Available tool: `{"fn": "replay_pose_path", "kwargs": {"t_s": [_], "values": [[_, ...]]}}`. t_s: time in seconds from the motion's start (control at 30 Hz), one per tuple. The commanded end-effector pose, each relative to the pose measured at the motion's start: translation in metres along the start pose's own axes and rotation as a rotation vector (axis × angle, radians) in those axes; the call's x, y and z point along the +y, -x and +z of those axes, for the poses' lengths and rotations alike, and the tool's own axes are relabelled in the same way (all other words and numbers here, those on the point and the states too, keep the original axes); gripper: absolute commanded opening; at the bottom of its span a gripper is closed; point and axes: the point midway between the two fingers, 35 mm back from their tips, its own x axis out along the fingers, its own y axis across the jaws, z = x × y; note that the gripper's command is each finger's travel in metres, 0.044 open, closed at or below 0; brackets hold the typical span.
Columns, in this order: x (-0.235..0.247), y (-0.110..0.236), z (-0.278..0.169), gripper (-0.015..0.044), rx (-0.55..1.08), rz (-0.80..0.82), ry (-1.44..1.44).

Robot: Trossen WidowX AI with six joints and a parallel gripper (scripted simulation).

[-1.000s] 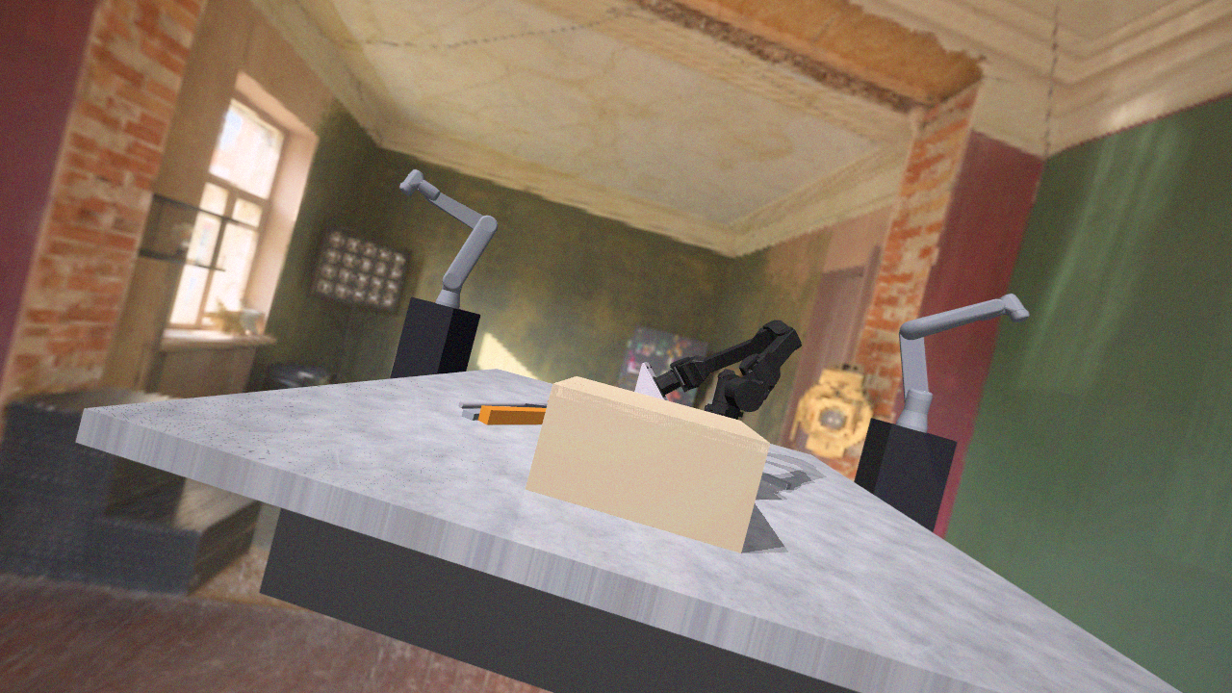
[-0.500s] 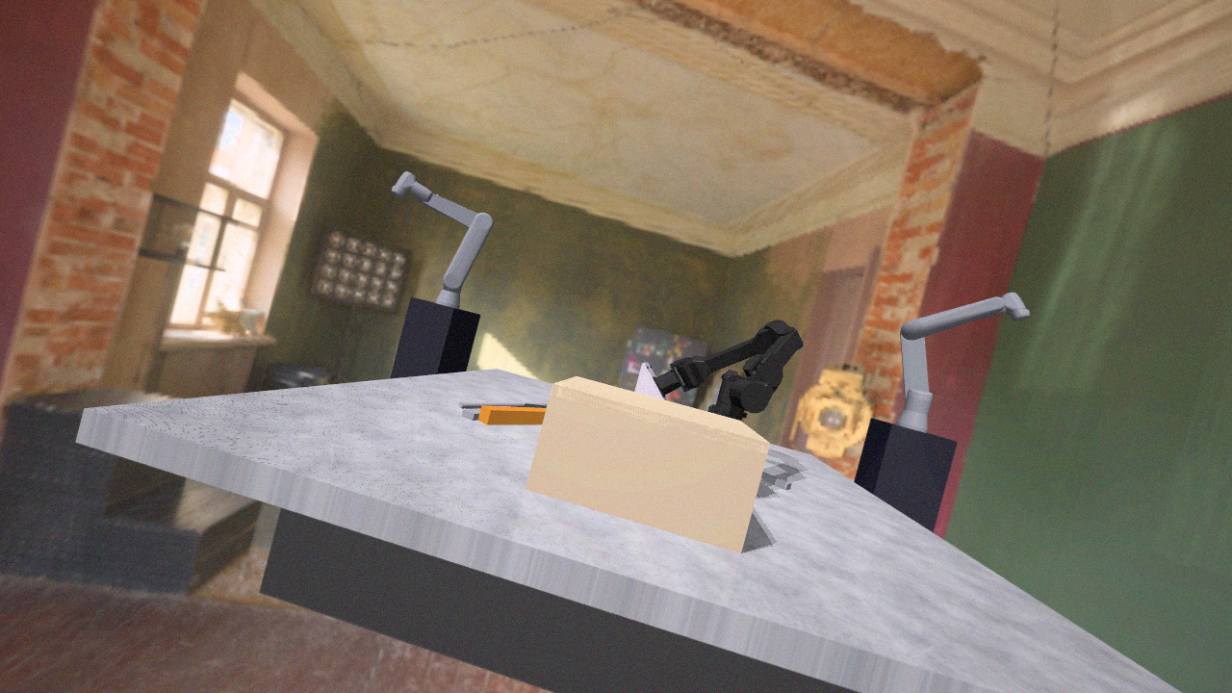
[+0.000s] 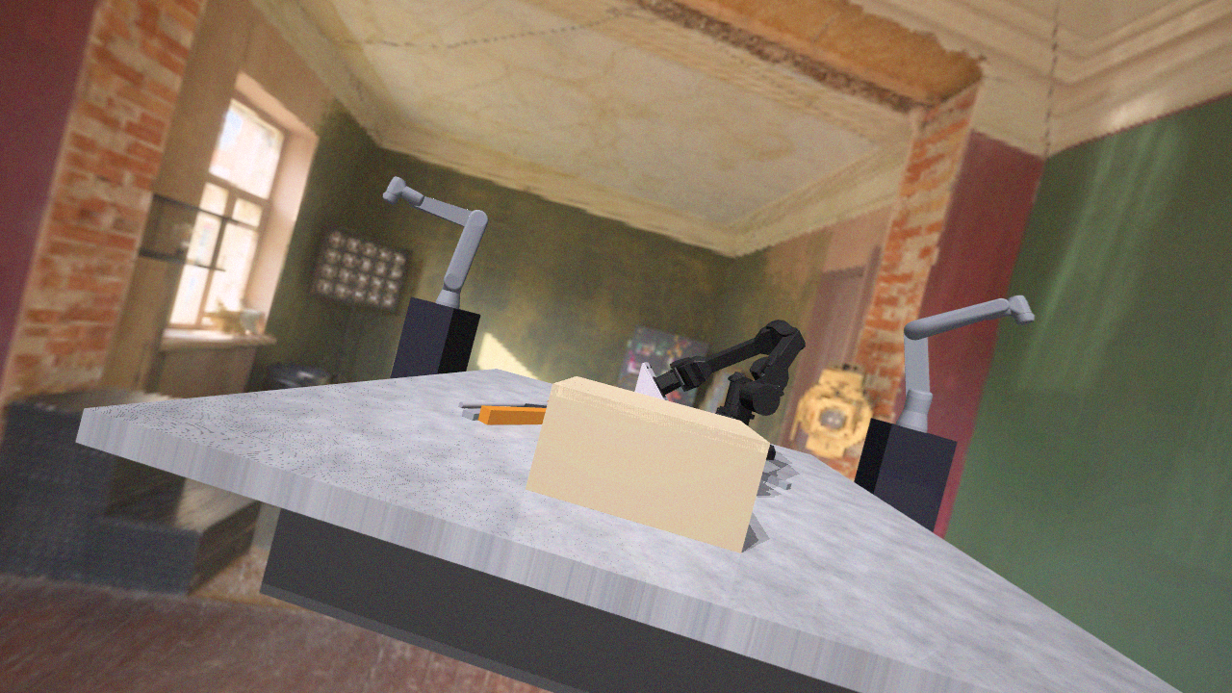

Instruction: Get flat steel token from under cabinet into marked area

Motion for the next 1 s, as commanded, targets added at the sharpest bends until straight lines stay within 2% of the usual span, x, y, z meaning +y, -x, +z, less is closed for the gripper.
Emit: {"fn": "replay_pose_path", "kwargs": {"t_s": [0.0,0.97], "values": [[-0.001,-0.001,-0.009,0.0,-0.003,-0.006,0.002],[0.004,-0.001,-0.057,0.0,-0.001,-0.005,0.002]]}}
